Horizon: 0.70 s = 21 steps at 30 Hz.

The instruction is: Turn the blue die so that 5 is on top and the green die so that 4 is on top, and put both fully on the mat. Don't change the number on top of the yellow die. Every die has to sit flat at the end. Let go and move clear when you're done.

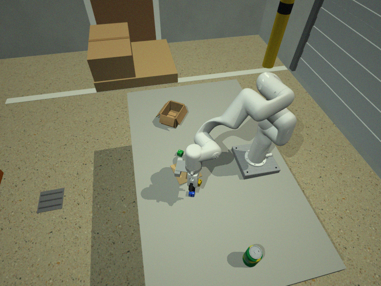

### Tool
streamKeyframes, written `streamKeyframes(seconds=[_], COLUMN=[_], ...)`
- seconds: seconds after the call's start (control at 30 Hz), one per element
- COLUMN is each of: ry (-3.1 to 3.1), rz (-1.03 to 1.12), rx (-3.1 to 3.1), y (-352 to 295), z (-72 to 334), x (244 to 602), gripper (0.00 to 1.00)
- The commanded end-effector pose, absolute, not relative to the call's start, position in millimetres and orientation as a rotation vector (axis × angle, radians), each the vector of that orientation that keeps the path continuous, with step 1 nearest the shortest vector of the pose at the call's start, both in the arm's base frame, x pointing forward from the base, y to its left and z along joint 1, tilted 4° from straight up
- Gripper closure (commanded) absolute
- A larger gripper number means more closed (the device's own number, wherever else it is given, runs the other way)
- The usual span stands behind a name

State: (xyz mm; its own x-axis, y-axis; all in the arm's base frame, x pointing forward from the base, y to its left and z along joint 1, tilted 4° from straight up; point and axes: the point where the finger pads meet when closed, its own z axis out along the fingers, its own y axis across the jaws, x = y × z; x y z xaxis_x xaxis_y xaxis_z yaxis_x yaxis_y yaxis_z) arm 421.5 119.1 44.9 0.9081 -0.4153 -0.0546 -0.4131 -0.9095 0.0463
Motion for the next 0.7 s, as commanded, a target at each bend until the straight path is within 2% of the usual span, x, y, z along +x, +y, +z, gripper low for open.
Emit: streamKeyframes(seconds=[0.0, 0.67], ry=[-0.660, -0.659], rz=[-0.093, -0.093], rx=[3.038, 3.038], y=[119.5, 119.2], z=[46.2, 37.9], x=[422.9, 422.4], gripper=[0.53, 0.53])
